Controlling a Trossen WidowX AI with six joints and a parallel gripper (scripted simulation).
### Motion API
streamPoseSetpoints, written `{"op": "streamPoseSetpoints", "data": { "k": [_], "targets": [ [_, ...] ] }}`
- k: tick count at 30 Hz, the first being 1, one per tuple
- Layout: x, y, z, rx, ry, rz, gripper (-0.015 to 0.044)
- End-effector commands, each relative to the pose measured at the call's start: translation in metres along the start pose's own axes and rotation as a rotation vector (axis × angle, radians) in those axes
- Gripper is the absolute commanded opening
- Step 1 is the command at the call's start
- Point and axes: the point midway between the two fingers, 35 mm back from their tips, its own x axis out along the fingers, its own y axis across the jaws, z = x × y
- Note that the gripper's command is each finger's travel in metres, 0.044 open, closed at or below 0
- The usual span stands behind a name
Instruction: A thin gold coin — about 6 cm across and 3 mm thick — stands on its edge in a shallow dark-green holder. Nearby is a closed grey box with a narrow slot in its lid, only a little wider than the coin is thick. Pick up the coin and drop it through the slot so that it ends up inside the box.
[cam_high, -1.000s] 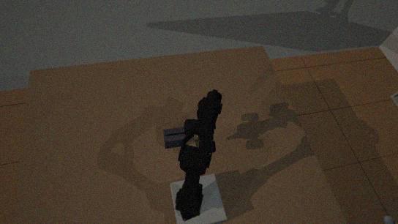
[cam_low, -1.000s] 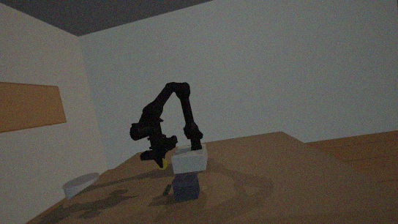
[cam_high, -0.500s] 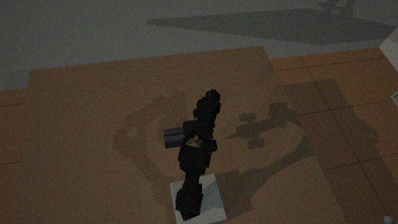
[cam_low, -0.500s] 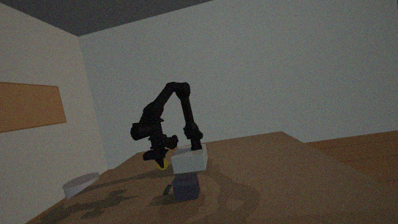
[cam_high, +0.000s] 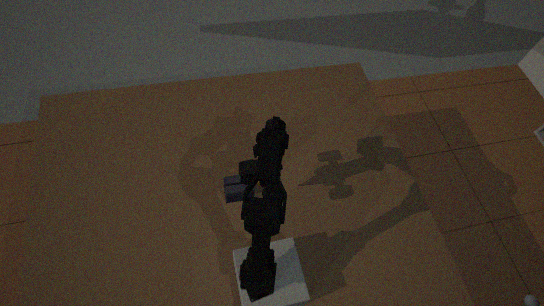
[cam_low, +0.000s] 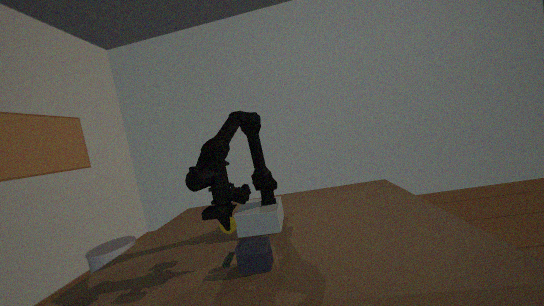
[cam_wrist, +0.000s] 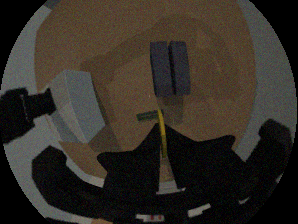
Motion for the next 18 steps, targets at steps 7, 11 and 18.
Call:
{"op": "streamPoseSetpoints", "data": {
  "k": [7,11,18],
  "targets": [
    [0.001,-0.013,0.023,0.004,0.0,0.006,0.0],
    [0.001,-0.017,0.032,0.004,-0.001,0.005,0.0],
    [0.001,-0.024,0.049,0.004,-0.003,0.004,0.0]
  ]
}}
